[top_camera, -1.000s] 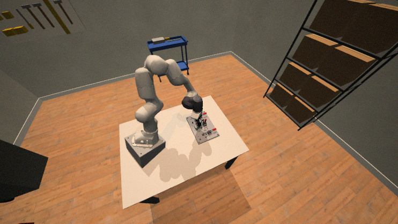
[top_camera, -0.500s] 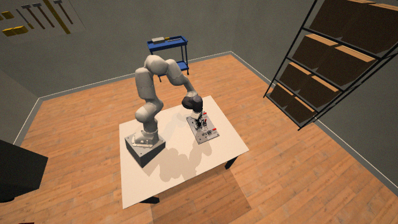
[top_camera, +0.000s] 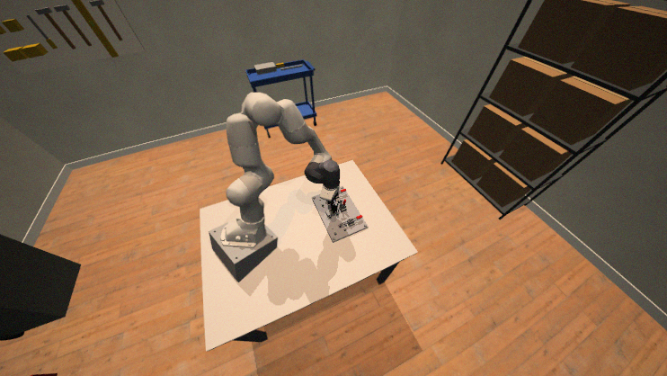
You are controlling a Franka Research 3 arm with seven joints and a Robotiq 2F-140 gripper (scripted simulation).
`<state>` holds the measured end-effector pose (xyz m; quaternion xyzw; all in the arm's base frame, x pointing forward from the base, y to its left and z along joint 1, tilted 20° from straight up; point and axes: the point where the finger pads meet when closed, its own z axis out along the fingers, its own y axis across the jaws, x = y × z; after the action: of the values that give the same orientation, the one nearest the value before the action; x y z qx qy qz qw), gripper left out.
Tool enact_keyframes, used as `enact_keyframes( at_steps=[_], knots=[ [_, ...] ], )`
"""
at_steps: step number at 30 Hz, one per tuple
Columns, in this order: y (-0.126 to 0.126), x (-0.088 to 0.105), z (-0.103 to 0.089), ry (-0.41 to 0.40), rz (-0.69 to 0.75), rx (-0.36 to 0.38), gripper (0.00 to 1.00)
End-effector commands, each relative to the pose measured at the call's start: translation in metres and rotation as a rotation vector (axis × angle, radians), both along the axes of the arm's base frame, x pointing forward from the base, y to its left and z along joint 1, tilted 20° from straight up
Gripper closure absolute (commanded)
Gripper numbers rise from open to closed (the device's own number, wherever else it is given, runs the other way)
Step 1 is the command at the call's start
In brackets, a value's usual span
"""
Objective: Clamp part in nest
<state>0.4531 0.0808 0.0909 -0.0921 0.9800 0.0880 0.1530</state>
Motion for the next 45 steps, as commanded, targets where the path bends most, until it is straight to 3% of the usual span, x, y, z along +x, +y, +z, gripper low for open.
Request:
enact_keyframes(
  at_steps=[1, 29, 30, 45],
  knots=[
    [-0.0006, 0.0021, 0.0013, -0.004, -0.002, -0.001, 1.00],
    [-0.0027, 0.0044, 0.0016, -0.004, -0.002, -0.001, 1.00],
    [-0.0027, 0.0044, 0.0016, -0.004, -0.002, -0.001, 0.42],
    [-0.0027, 0.0044, 0.0016, -0.004, -0.002, -0.001, 0.42]
  ],
)
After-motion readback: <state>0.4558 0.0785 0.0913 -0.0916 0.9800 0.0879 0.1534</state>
